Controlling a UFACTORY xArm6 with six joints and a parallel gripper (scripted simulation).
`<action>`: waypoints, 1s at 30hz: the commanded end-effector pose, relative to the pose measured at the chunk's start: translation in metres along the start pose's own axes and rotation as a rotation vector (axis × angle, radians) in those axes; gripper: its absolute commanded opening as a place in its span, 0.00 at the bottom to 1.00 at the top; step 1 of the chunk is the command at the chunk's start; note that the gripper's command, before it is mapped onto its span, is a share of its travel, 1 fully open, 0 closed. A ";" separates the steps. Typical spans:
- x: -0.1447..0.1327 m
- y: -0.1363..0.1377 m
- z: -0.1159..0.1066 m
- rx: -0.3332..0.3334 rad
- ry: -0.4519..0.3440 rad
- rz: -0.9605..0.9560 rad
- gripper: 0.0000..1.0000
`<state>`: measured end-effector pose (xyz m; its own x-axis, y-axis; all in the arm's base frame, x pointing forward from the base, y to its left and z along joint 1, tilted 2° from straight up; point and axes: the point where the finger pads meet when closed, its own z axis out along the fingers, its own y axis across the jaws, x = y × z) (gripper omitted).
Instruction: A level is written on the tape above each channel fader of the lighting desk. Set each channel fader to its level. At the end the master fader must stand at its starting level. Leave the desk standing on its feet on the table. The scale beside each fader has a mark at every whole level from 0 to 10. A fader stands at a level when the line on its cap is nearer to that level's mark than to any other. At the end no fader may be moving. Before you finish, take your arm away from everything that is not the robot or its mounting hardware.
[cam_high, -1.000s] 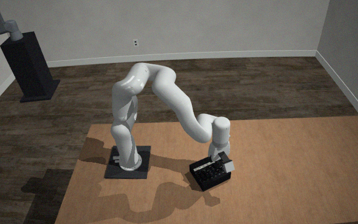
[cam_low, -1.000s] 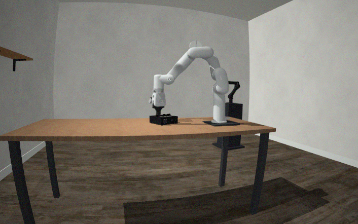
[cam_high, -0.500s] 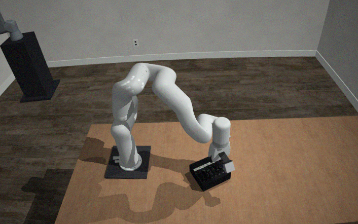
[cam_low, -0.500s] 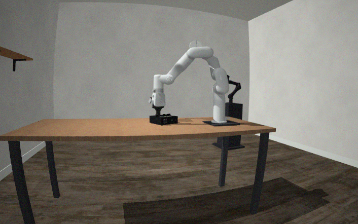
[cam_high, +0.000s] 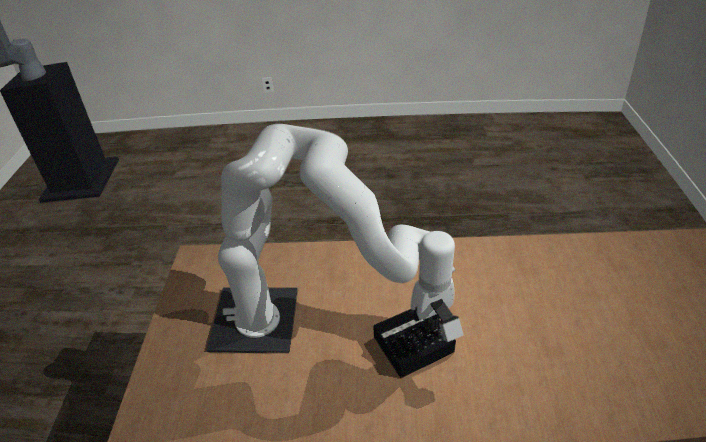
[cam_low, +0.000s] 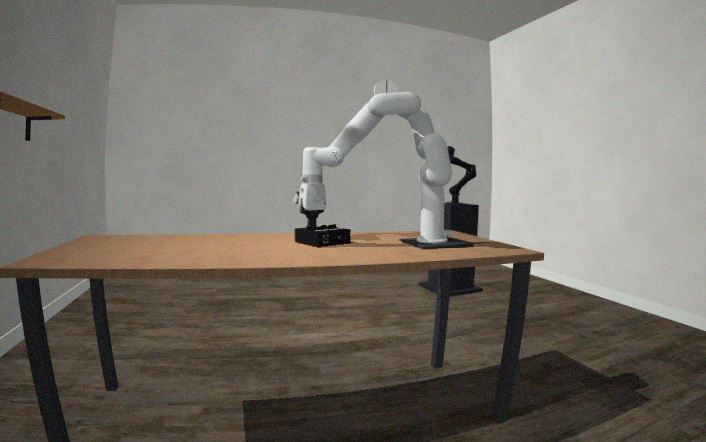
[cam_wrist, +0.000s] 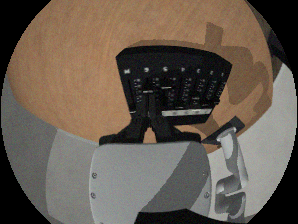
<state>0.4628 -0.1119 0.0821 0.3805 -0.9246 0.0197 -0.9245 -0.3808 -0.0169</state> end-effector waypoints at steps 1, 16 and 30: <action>0.001 -0.001 -0.002 0.004 0.003 0.000 0.00; -0.003 -0.001 -0.002 0.004 0.003 0.000 0.00; -0.005 -0.001 -0.004 0.004 0.003 0.000 0.00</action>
<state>0.4605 -0.1065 0.0823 0.3805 -0.9246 0.0195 -0.9245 -0.3808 -0.0166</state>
